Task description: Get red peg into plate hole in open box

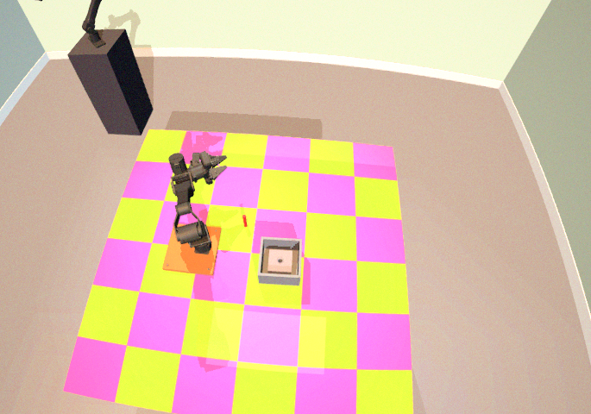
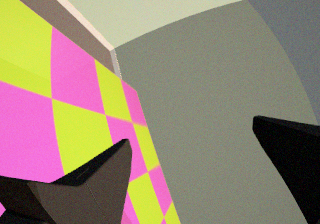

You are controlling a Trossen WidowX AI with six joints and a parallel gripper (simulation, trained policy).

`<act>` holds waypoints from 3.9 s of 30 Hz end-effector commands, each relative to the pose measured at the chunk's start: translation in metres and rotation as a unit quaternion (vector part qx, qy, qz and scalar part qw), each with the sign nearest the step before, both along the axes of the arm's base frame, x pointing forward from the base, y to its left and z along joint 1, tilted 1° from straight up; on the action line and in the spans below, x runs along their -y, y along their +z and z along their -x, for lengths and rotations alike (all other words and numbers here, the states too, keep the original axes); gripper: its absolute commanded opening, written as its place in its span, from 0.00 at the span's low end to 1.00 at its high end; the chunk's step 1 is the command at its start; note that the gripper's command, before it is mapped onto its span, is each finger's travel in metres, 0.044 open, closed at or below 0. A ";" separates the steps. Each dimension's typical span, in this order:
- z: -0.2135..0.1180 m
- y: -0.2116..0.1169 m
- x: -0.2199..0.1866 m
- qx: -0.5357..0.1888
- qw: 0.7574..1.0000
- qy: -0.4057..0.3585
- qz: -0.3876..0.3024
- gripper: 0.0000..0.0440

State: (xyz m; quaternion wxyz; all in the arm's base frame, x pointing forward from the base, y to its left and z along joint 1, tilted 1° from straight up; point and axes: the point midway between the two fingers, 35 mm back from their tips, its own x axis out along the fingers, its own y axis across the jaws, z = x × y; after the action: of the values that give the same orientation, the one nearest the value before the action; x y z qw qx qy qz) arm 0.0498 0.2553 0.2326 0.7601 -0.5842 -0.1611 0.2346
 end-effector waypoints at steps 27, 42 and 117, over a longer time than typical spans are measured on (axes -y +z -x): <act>-0.101 0.128 -0.007 -0.242 0.894 0.016 -0.378 1.00; -0.158 0.079 0.030 -0.424 0.766 -0.105 -0.471 0.99; -0.125 -0.180 0.134 -0.504 0.141 -0.622 -0.582 0.01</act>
State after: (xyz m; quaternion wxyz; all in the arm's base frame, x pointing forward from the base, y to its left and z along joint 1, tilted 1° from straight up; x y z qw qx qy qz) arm 0.1684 0.1213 0.0459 0.6655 0.3767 0.5957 -0.2457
